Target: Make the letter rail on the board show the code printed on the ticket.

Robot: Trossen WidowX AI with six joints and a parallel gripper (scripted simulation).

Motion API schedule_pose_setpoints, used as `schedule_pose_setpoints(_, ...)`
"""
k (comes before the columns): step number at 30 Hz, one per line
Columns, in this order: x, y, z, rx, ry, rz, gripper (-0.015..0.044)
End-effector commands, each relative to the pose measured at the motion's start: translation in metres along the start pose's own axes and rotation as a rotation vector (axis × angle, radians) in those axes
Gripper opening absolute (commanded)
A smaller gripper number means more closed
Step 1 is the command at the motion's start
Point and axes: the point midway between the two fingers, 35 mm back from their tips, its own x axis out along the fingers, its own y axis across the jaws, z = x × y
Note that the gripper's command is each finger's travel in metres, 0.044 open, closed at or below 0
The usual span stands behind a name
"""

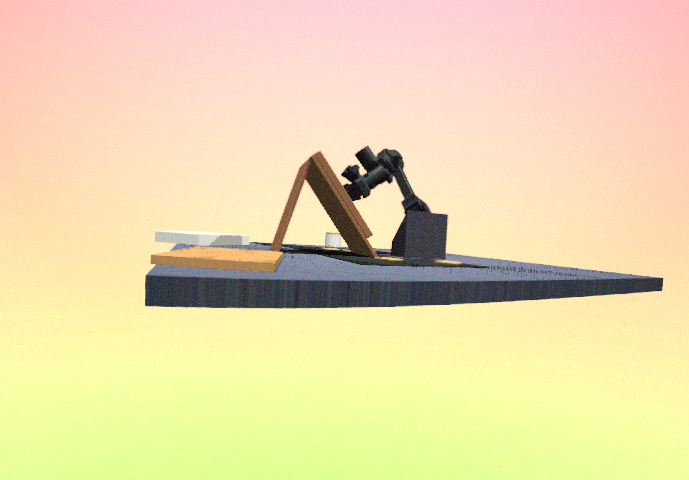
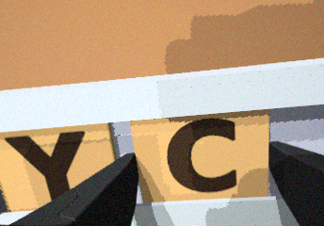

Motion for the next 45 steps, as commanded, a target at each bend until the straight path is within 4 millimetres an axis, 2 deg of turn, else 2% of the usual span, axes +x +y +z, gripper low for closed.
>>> schedule_pose_setpoints(1,0.000,0.000,0.000,0.000,0.000,0.000,0.0053)
schedule_pose_setpoints(10,-0.004,0.000,0.000,0.005,0.000,-0.005,0.0289)
schedule_pose_setpoints(11,-0.006,0.000,0.000,0.006,0.000,-0.005,0.0295)
schedule_pose_setpoints(45,-0.030,0.005,-0.003,0.006,0.001,-0.004,0.0295)
